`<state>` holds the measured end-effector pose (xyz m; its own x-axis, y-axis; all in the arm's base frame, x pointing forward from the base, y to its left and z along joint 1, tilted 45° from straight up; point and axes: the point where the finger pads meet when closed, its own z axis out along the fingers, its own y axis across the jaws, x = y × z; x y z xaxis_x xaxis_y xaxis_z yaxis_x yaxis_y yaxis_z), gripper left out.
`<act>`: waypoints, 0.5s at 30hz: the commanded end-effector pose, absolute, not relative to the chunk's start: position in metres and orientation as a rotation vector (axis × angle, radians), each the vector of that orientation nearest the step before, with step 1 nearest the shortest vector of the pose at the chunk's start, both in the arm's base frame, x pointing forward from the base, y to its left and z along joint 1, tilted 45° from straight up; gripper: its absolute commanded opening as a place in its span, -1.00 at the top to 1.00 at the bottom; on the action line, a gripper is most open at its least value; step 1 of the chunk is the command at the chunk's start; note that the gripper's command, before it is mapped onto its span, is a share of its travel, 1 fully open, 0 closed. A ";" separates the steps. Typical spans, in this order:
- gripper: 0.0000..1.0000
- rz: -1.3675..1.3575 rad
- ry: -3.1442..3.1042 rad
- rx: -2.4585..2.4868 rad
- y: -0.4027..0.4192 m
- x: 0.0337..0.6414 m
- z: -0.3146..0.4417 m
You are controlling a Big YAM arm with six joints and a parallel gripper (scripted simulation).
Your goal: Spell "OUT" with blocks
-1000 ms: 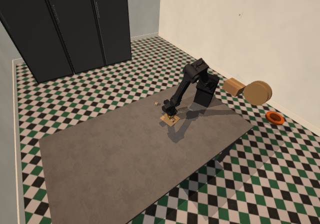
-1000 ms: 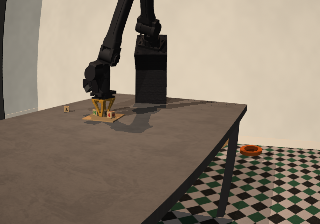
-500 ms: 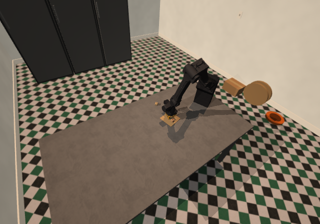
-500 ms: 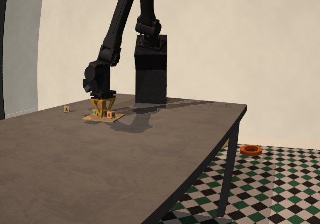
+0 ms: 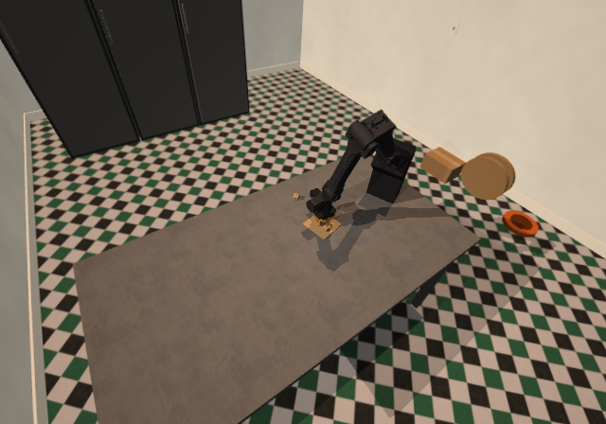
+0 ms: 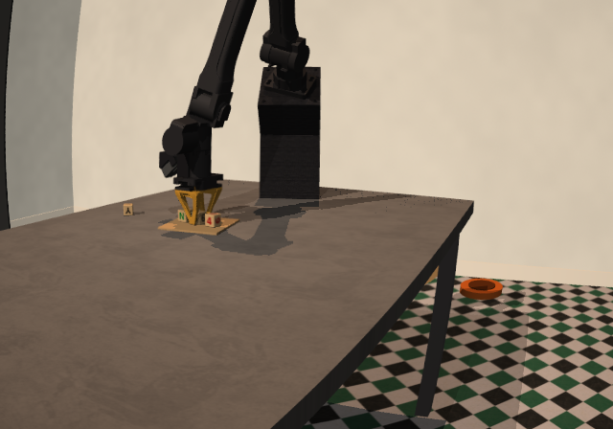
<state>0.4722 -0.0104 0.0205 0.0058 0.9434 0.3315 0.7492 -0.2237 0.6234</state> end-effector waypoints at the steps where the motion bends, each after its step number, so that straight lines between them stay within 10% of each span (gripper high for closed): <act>1: 0.10 1.055 1.753 1.992 -0.005 0.474 0.032; 15: 0.10 1.032 1.747 2.007 -0.019 0.462 0.035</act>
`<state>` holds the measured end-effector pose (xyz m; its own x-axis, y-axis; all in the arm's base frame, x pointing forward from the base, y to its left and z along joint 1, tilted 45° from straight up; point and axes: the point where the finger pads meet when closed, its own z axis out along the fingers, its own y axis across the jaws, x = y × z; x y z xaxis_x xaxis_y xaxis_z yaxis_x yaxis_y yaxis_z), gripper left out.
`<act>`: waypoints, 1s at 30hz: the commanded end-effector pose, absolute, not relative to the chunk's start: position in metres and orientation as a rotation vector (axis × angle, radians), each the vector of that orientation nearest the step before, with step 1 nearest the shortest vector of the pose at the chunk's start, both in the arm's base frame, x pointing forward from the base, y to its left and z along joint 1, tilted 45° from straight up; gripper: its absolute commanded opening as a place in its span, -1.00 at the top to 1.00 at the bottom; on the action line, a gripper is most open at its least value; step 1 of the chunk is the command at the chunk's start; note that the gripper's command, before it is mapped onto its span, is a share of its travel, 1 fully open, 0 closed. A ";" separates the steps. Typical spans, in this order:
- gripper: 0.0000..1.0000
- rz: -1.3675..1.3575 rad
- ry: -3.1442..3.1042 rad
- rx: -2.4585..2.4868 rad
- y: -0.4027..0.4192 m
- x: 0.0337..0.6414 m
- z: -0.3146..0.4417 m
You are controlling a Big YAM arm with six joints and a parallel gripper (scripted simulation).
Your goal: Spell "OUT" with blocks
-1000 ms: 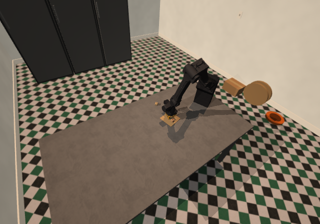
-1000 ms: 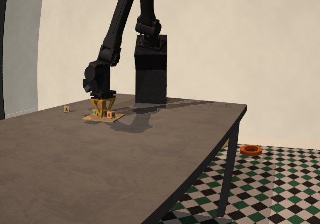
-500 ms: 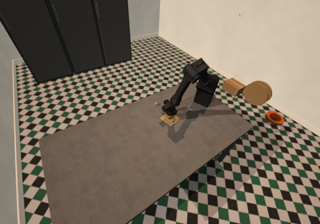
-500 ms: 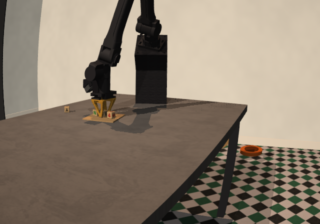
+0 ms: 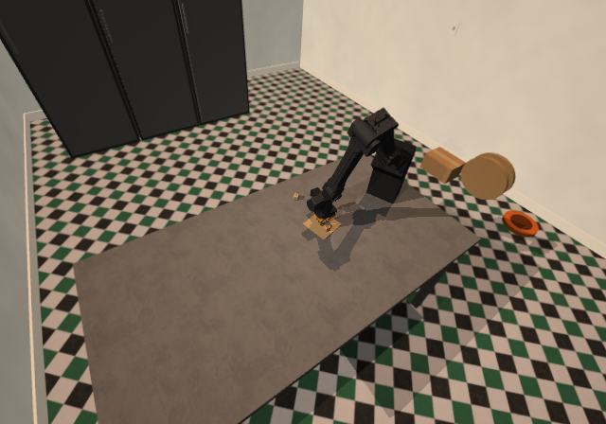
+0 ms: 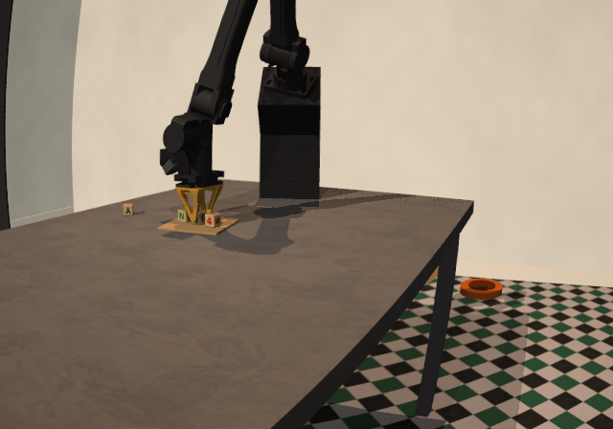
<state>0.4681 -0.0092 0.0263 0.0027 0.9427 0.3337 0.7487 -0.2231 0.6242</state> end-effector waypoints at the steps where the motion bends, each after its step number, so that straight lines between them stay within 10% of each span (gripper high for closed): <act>1: 0.10 1.032 1.747 2.007 -0.019 0.461 0.036; 30: 0.10 1.035 1.744 2.001 -0.027 0.443 0.060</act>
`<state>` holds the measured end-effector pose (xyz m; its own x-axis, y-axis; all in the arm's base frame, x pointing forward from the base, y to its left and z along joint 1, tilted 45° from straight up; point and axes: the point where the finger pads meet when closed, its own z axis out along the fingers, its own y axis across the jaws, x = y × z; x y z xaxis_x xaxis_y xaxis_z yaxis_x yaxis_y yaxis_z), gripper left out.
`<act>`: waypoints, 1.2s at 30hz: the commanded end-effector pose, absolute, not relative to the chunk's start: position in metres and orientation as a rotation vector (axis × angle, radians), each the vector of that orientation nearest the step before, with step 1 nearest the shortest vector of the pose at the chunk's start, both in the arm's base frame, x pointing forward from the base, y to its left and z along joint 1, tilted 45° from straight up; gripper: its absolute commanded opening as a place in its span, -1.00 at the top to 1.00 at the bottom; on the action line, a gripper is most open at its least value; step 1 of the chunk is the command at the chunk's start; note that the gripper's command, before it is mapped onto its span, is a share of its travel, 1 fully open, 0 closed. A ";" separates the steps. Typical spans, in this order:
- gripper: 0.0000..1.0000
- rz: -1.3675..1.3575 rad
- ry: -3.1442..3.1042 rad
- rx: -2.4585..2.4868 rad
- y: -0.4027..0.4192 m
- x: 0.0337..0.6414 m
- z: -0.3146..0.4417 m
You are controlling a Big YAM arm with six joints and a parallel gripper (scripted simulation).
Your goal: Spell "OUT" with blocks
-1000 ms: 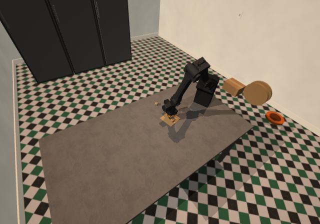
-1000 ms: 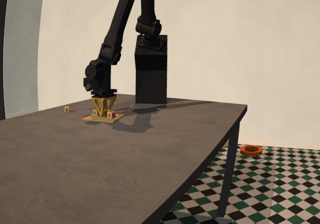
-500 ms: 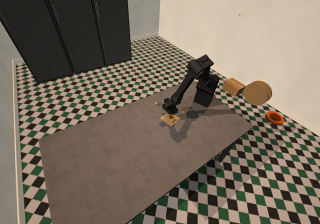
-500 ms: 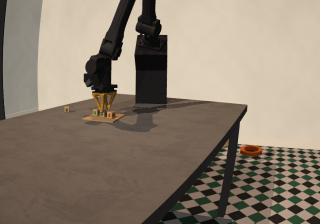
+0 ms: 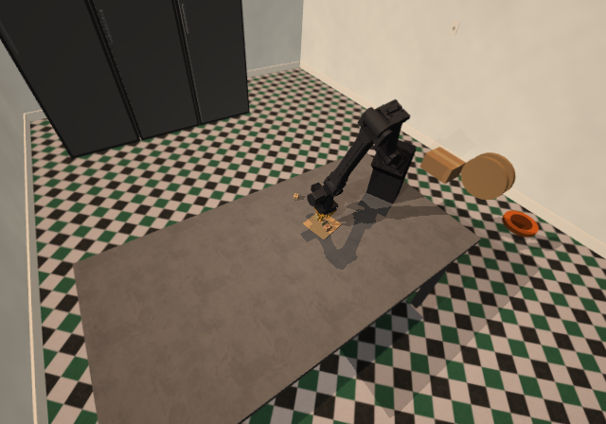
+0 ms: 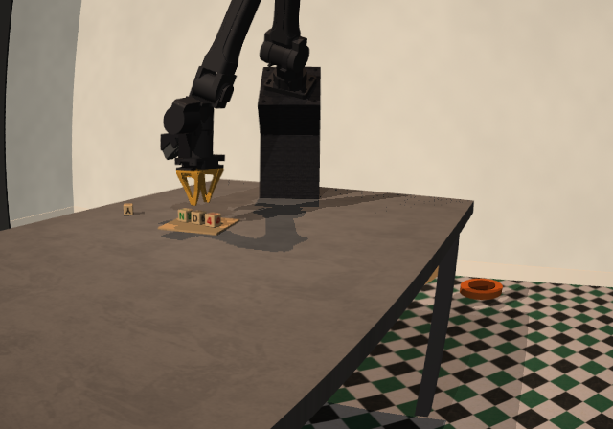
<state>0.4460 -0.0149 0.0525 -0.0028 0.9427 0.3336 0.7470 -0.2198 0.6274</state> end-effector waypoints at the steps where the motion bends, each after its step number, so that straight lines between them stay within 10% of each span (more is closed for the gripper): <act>1: 0.10 1.035 1.745 2.001 -0.027 0.442 0.060; 36: 0.10 1.036 1.745 2.000 -0.036 0.414 0.089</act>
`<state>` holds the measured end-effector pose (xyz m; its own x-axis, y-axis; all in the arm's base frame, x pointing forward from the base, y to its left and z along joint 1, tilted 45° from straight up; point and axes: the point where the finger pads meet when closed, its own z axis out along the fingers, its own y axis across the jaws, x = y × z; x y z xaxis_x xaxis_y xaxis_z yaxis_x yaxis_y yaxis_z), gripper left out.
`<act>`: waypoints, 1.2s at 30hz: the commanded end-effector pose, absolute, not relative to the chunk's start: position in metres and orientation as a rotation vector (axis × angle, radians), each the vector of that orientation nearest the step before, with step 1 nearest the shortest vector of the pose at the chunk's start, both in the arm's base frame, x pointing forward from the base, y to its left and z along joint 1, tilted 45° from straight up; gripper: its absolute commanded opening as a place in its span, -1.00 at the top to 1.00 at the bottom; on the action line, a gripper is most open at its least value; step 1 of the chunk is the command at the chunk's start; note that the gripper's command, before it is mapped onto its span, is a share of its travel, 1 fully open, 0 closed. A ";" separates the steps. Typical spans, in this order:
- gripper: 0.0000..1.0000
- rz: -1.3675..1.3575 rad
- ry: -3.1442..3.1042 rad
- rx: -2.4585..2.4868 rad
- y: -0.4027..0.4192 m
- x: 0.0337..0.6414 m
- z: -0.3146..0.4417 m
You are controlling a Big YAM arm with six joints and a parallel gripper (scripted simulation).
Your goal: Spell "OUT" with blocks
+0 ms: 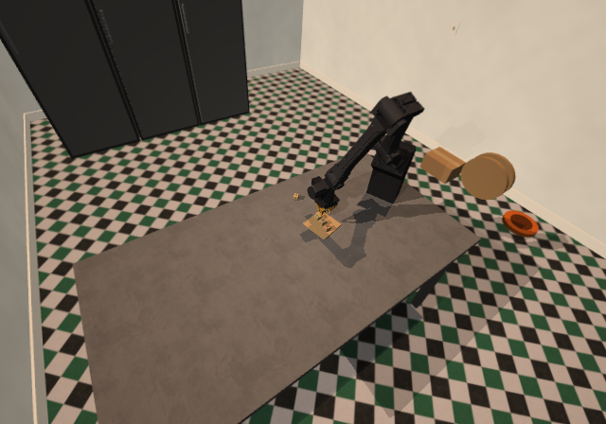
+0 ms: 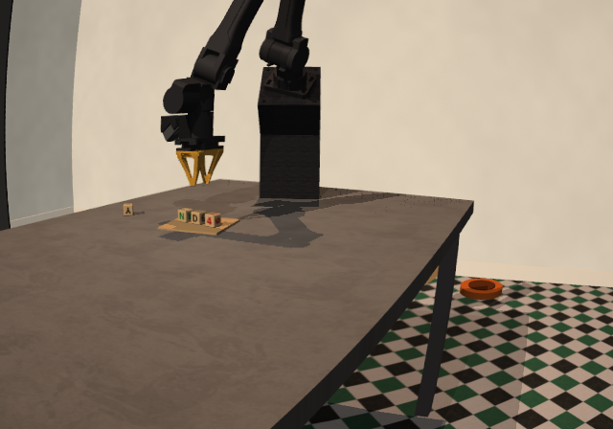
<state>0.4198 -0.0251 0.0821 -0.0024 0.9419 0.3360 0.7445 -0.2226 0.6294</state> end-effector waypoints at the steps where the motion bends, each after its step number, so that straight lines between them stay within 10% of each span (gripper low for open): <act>1: 0.10 1.035 1.746 2.002 -0.036 0.413 0.090; 7: 0.10 1.035 1.744 1.998 -0.038 0.413 0.093; 8: -1.00 1.031 1.747 2.006 -0.038 0.413 0.090; 36: -1.00 1.041 1.740 1.984 -0.051 0.382 0.135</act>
